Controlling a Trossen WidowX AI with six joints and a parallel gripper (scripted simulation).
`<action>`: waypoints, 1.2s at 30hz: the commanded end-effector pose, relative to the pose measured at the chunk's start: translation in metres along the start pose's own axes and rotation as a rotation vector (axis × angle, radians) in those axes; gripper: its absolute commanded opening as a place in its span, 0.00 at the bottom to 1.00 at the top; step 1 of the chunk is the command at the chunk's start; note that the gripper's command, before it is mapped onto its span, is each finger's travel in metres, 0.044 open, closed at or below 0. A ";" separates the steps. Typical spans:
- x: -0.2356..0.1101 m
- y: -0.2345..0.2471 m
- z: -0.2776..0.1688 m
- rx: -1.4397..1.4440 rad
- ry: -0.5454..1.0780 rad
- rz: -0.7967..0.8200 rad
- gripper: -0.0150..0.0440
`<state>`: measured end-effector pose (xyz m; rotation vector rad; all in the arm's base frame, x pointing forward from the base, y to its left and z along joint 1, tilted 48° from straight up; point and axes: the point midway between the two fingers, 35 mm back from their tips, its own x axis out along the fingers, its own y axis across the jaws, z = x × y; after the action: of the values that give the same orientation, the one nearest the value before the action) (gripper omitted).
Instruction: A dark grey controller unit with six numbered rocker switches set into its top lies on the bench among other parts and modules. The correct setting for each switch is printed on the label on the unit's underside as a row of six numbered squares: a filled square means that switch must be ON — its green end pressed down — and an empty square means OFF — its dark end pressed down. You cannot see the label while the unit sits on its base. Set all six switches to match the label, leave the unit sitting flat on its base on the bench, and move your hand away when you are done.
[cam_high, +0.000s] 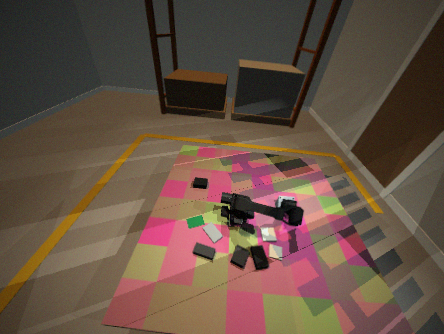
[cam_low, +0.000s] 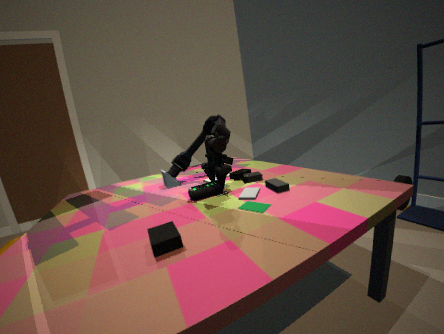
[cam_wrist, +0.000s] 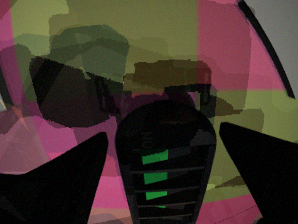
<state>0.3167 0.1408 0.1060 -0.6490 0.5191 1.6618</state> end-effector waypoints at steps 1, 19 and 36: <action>0.000 0.000 0.000 0.000 0.000 0.001 1.00; -0.040 0.002 -0.060 0.000 0.001 0.002 1.00; -0.059 0.001 -0.060 0.002 0.001 0.000 1.00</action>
<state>0.3278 0.0699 0.0913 -0.6395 0.5231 1.6662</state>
